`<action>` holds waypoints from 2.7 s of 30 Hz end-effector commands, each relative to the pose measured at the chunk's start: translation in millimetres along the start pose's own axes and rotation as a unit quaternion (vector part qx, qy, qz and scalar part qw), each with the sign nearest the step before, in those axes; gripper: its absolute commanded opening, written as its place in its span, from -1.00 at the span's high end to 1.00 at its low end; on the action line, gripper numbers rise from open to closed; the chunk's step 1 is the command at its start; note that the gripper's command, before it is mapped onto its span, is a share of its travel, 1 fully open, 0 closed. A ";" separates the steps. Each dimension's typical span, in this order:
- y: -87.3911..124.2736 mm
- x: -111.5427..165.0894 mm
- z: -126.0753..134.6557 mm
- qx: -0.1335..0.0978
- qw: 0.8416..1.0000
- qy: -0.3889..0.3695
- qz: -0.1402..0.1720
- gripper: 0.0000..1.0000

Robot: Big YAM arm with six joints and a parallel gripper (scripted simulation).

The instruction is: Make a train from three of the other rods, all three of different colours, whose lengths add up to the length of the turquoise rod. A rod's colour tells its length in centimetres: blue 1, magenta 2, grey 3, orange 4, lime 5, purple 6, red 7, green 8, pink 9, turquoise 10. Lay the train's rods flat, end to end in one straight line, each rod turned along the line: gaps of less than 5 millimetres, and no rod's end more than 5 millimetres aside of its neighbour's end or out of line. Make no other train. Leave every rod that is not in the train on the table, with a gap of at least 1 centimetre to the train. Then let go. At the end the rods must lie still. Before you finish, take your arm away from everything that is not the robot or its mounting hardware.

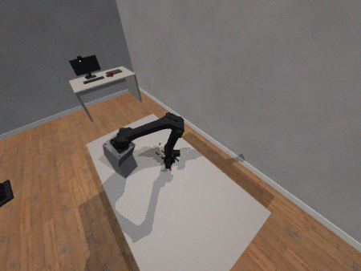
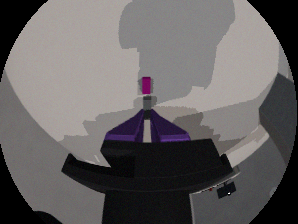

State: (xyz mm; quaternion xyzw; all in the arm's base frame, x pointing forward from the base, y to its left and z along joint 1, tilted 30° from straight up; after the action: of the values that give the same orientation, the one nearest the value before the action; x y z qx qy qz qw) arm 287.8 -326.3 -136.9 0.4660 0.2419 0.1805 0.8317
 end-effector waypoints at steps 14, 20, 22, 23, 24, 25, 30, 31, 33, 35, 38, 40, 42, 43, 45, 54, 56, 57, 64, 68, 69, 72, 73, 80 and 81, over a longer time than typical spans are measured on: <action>-5.4 -6.3 -4.8 0.007 1.000 -0.010 -0.004 0.91; -5.3 -6.4 -5.4 0.008 1.000 -0.010 -0.004 0.91; -5.3 -6.4 -5.4 0.008 1.000 -0.010 -0.004 0.91; -5.3 -6.4 -5.4 0.008 1.000 -0.010 -0.004 0.91; -5.3 -6.4 -5.4 0.008 1.000 -0.010 -0.004 0.91; -5.3 -6.4 -5.4 0.008 1.000 -0.010 -0.004 0.91; -5.3 -6.4 -5.4 0.008 1.000 -0.010 -0.004 0.91; -5.3 -6.4 -5.4 0.008 1.000 -0.010 -0.004 0.91; -5.3 -6.4 -5.4 0.008 1.000 -0.010 -0.004 0.91; -5.4 -6.4 -5.1 0.007 1.000 -0.010 -0.004 0.91; -6.5 -6.0 -2.1 0.004 1.000 -0.010 -0.004 0.91; -7.0 -5.9 -1.4 0.002 1.000 -0.010 -0.004 0.91; -6.6 -6.5 -5.5 0.005 1.000 -0.008 -0.004 0.91; -7.7 -6.2 -3.0 0.002 1.000 -0.008 -0.004 0.91; -9.6 -5.8 -0.4 -0.001 1.000 -0.007 -0.003 0.91; -15.8 -6.0 -1.3 0.000 1.000 -0.005 -0.003 0.91; -16.0 -6.2 -2.4 0.001 1.000 -0.005 -0.003 0.91; -16.0 -6.2 -2.4 0.001 1.000 -0.005 -0.003 0.91; -16.0 -6.3 -3.3 0.002 1.000 -0.005 -0.004 0.91; -16.0 -6.3 -3.3 0.002 1.000 -0.005 -0.004 0.91; -16.0 -6.3 -3.3 0.002 1.000 -0.005 -0.004 0.91; -16.0 -6.3 -3.3 0.002 1.000 -0.005 -0.004 0.91; -16.0 -6.3 -3.3 0.002 1.000 -0.005 -0.004 0.91; -16.0 -6.3 -3.3 0.002 1.000 -0.005 -0.004 0.91; -16.0 -6.3 -3.3 0.002 1.000 -0.005 -0.004 0.91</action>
State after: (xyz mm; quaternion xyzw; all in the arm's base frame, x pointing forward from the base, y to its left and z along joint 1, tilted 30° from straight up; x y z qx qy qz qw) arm 289.2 -332.0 -145.3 0.4667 0.2408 0.1798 0.8318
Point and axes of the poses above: the point where the finger pads meet when closed, its own y axis back along the fingers, its own z axis across the jaws, x = y × z, the point moved 8 cm from there along y, back along the fingers, and after that the axes turned 1 degree about -y, right-handed, at the moved point
